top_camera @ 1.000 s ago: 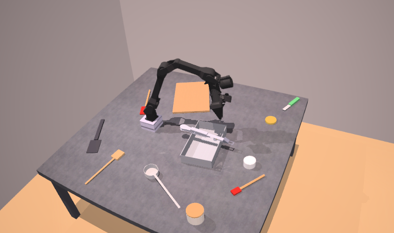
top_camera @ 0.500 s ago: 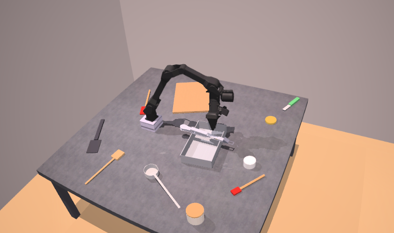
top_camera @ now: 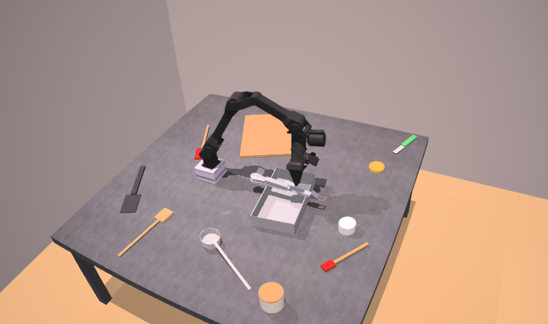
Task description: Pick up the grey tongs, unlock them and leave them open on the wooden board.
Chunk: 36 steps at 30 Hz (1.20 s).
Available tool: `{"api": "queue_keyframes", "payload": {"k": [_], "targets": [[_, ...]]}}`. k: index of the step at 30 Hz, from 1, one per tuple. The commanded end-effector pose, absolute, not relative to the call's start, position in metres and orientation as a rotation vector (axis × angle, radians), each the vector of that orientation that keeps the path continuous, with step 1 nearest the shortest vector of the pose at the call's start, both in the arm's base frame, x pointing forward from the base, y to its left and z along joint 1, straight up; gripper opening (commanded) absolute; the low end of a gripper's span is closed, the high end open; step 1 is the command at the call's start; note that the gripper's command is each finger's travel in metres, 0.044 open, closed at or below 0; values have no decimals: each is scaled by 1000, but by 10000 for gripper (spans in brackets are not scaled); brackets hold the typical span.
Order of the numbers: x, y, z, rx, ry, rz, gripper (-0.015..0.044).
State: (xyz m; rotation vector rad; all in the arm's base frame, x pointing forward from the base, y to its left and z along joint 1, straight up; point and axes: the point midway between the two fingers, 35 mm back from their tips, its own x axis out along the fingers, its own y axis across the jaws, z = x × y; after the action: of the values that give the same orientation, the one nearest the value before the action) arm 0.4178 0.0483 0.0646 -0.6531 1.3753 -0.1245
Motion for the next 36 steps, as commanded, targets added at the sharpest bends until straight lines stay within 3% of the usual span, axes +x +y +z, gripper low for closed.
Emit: {"api": "queue_keyframes", "payload": {"k": [1, 36], "targets": [[418, 43, 55, -662, 1386, -125, 260], [427, 17, 10, -664, 1385, -127, 260]]}}
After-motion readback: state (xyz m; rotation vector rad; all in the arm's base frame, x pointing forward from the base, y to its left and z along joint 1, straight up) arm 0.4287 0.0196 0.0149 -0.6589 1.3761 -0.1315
